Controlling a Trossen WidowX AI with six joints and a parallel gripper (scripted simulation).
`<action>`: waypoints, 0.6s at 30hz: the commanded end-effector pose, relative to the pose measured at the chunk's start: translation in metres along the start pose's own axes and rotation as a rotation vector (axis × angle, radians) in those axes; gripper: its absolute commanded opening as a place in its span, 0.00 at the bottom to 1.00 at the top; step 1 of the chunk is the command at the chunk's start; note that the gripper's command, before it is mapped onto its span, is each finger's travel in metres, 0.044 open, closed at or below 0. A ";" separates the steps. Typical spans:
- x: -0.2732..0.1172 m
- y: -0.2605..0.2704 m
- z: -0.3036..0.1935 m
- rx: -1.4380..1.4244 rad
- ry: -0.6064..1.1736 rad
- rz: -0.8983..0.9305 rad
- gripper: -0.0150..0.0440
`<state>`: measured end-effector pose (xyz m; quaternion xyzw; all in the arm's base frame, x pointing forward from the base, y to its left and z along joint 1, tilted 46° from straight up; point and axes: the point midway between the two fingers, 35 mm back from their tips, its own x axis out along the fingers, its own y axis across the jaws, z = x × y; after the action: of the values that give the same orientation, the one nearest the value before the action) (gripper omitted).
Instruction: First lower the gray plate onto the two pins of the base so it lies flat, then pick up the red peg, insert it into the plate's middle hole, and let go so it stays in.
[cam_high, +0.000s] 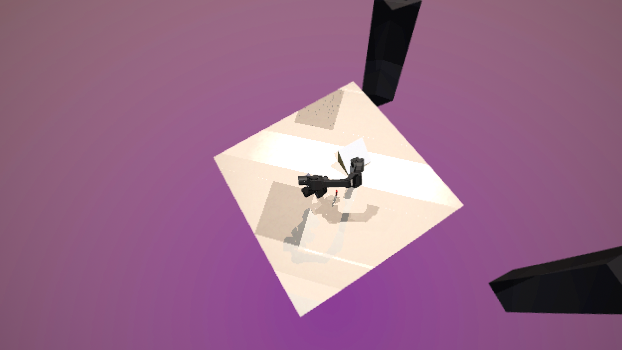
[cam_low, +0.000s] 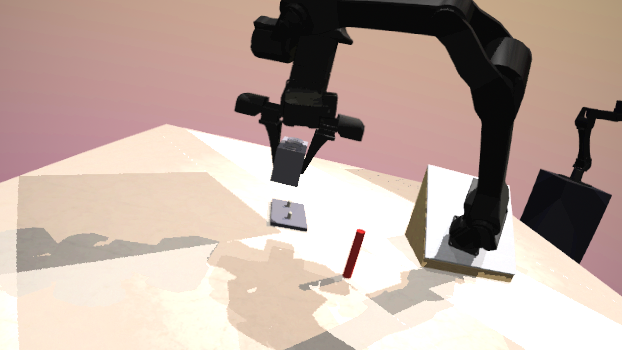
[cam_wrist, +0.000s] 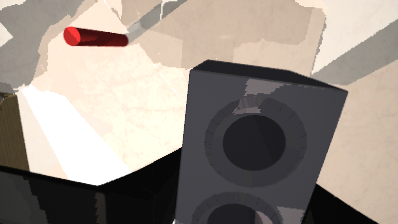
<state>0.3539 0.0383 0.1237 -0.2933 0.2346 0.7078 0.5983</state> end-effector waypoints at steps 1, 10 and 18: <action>0.005 0.000 -0.016 -0.005 0.002 0.001 0.25; 0.018 -0.001 -0.042 -0.026 0.005 0.001 0.25; 0.029 0.001 -0.066 -0.040 0.009 0.003 0.25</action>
<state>0.3592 0.0201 0.0682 -0.3071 0.2228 0.7119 0.5909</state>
